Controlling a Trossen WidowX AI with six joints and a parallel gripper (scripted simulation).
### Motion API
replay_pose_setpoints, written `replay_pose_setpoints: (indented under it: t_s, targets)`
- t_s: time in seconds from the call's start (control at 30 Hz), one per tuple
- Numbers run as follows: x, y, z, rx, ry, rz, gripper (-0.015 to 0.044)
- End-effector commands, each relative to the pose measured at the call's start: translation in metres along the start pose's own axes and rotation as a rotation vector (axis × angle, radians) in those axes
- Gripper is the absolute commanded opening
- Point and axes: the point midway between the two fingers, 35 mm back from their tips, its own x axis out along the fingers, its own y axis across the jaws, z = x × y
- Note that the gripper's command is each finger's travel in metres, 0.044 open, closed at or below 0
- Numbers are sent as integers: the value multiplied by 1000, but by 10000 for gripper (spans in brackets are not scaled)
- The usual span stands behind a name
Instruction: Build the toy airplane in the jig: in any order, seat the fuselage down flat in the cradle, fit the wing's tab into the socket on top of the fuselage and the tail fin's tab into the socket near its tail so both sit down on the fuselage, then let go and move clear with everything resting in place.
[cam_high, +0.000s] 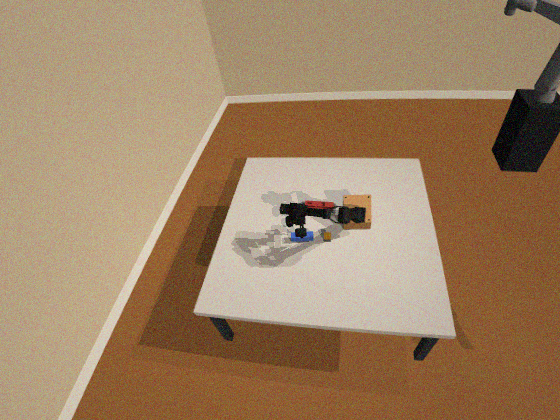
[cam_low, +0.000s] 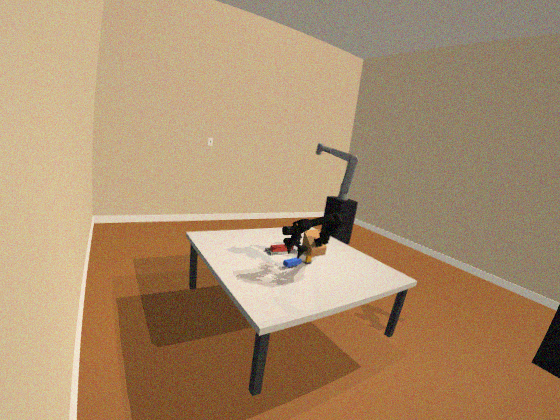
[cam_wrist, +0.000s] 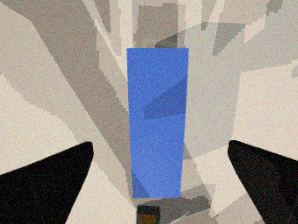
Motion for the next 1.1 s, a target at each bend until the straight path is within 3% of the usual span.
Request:
replay_pose_setpoints:
  t_s: [0.0,1.03,1.07]
  targets:
    - [11,1,-1,5,4,7,440]
    - [54,2,-2,4,3,9,440]
    - [54,2,-2,4,3,9,414]
